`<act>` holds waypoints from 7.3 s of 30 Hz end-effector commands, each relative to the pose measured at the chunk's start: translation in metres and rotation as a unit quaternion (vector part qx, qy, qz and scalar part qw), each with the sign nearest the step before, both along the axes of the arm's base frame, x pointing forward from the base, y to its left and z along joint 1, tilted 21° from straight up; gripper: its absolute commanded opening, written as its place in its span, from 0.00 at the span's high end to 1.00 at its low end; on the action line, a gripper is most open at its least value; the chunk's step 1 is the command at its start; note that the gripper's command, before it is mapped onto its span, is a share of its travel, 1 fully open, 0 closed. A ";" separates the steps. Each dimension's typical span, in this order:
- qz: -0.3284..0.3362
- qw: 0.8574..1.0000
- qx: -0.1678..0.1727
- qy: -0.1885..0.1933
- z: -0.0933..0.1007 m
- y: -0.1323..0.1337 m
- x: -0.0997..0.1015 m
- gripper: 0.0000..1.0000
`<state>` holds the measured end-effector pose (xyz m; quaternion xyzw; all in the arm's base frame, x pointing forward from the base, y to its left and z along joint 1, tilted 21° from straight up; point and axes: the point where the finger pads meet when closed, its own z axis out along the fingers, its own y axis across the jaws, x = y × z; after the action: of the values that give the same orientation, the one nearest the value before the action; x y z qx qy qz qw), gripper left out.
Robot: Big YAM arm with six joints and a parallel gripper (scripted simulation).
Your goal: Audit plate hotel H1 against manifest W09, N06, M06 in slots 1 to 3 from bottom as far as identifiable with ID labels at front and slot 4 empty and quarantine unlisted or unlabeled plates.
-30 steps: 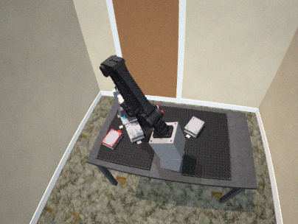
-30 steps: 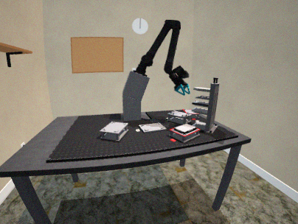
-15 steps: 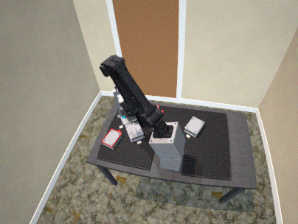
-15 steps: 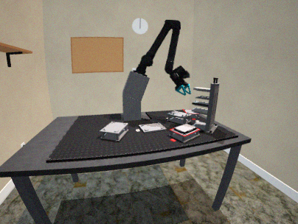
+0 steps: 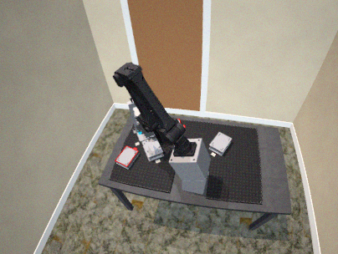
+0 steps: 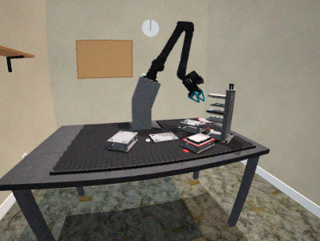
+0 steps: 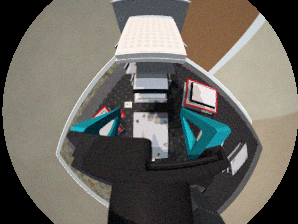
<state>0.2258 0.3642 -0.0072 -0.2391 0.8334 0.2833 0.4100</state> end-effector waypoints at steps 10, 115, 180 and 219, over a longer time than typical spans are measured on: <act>-0.002 1.000 0.007 -0.005 0.005 0.003 0.004 0.00; -0.002 1.000 0.004 -0.003 -0.046 0.019 0.002 0.00; -0.001 1.000 0.009 -0.005 -0.045 0.018 -0.002 0.00; 0.001 1.000 0.009 -0.001 -0.090 0.020 -0.023 0.00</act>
<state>0.2050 0.3784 -0.0978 -0.2404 0.8347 0.2800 0.4088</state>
